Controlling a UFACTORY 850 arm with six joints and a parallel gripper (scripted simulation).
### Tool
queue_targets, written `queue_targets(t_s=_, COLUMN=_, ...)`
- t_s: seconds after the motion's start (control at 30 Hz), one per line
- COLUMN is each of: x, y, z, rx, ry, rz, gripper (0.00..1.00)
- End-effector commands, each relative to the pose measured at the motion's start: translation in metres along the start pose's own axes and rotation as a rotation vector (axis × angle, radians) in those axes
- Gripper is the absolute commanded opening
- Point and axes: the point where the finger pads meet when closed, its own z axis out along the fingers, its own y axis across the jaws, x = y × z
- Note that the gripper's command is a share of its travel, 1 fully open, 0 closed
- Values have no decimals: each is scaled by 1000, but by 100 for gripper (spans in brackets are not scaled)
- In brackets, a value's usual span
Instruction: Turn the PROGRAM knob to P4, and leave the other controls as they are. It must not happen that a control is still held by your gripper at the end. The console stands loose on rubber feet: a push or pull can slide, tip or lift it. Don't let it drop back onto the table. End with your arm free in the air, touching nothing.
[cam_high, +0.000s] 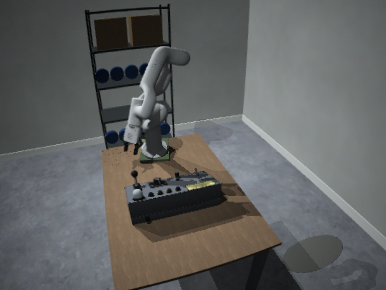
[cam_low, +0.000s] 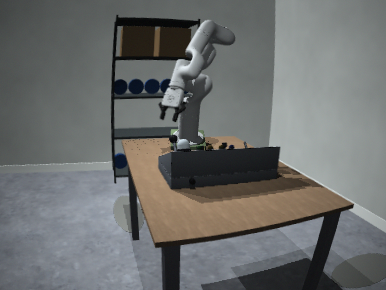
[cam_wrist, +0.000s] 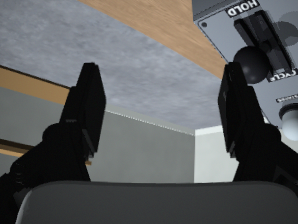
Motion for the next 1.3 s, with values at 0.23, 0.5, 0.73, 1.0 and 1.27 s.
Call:
queue_targets(t_s=0.23, x=-3, y=-106, z=-22, rx=245, ry=-58, rz=501, gripper=76)
queue_targets(t_s=0.5, x=13, y=-165, z=-45, rx=386, ry=-123, rz=815, gripper=76)
queue_targets(t_s=0.73, x=44, y=-221, z=-80, rx=538, ry=-217, rz=1153, gripper=76)
queue_targets(t_s=1.0, x=92, y=-266, z=-125, rx=705, ry=-349, rz=1517, gripper=76)
queue_targets(t_s=1.27, x=136, y=-288, z=-165, rx=835, ry=-478, rz=1793, gripper=76)
